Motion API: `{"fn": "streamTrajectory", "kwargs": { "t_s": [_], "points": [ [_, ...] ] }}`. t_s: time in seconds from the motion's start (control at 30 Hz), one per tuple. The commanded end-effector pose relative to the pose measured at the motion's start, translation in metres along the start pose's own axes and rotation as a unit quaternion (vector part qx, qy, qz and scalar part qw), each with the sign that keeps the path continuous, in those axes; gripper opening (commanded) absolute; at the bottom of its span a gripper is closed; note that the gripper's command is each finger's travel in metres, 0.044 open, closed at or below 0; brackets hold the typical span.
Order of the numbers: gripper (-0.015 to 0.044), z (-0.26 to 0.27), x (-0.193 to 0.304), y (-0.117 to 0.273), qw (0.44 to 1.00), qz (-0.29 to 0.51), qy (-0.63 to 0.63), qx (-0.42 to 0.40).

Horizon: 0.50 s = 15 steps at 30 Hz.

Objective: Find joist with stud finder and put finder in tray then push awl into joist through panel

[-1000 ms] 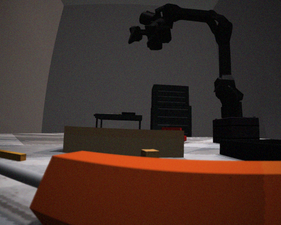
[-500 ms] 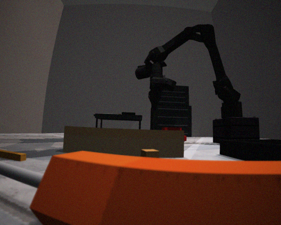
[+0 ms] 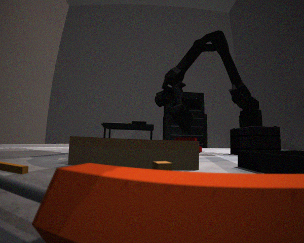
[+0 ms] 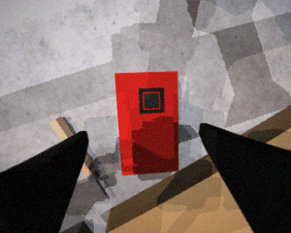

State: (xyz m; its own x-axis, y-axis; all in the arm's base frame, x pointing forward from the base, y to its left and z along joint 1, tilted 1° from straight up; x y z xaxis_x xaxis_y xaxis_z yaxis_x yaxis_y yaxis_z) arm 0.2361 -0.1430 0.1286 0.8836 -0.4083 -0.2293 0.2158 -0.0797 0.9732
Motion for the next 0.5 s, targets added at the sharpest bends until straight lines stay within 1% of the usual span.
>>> {"fn": "streamTrajectory", "kwargs": {
  "t_s": [0.0,0.23,0.47],
  "points": [
    [0.044,-0.004,-0.002,-0.001,1.0,-0.001,-0.004,-0.002],
    [0.044,-0.009,-0.003,-0.003,1.0,-0.001,-0.004,-0.001],
    [0.044,-0.009,0.001,-0.013,1.0,-0.001,-0.004,-0.001]
  ]
}}
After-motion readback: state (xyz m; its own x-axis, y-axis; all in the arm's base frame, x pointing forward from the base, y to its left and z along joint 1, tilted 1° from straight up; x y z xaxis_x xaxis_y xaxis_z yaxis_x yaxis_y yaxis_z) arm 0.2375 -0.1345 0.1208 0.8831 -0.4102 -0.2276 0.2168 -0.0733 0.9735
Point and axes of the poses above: the point midway between the two fingers, 35 mm back from their tips, its own y axis back along the fingers, its own z axis across the jaws, x = y × z, the point moved 10 cm from there along y, back along the fingers, and after that the axes turned 7 degrees about -y, right-handed, at the moved point
